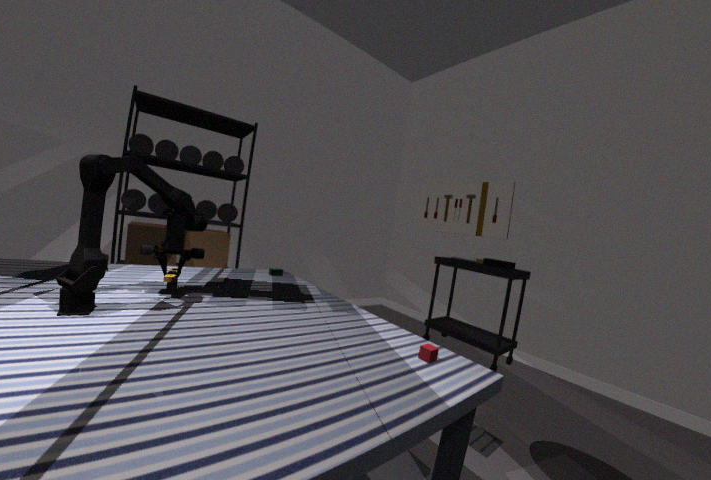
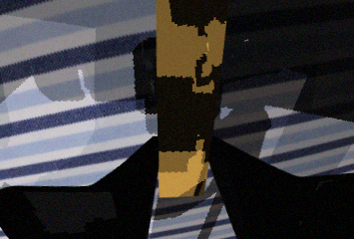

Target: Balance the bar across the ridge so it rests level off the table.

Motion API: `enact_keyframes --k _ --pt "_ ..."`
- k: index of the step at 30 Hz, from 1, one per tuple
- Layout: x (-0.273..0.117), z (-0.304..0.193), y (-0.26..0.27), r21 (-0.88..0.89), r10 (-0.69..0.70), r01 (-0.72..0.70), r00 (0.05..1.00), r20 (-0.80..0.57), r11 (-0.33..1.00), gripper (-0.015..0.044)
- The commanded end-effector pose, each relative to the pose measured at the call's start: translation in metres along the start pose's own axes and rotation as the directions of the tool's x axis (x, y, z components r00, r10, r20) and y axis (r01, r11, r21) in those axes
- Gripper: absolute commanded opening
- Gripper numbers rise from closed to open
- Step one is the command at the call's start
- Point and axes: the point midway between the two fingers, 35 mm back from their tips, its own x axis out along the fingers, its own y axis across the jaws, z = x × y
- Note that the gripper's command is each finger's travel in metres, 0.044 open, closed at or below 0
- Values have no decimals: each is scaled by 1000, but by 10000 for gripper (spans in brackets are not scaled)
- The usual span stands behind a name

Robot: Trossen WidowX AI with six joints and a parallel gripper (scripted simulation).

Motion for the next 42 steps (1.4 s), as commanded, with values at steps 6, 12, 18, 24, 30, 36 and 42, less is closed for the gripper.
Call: enact_keyframes --k 6,12,18,24,30,36,42 --pt "0 0 0 0 0 0 1000 0 1000 0" --pt "0 0 0 0 0 0 1000 0 1000 0" --pt "0 0 0 0 0 0 1000 0 1000 0" --pt "0 0 0 0 0 0 1000 0 1000 105" --pt "0 0 0 0 0 0 1000 0 1000 167" --pt "0 0 0 0 0 0 1000 0 1000 167" --pt "0 0 0 0 0 0 1000 0 1000 168"
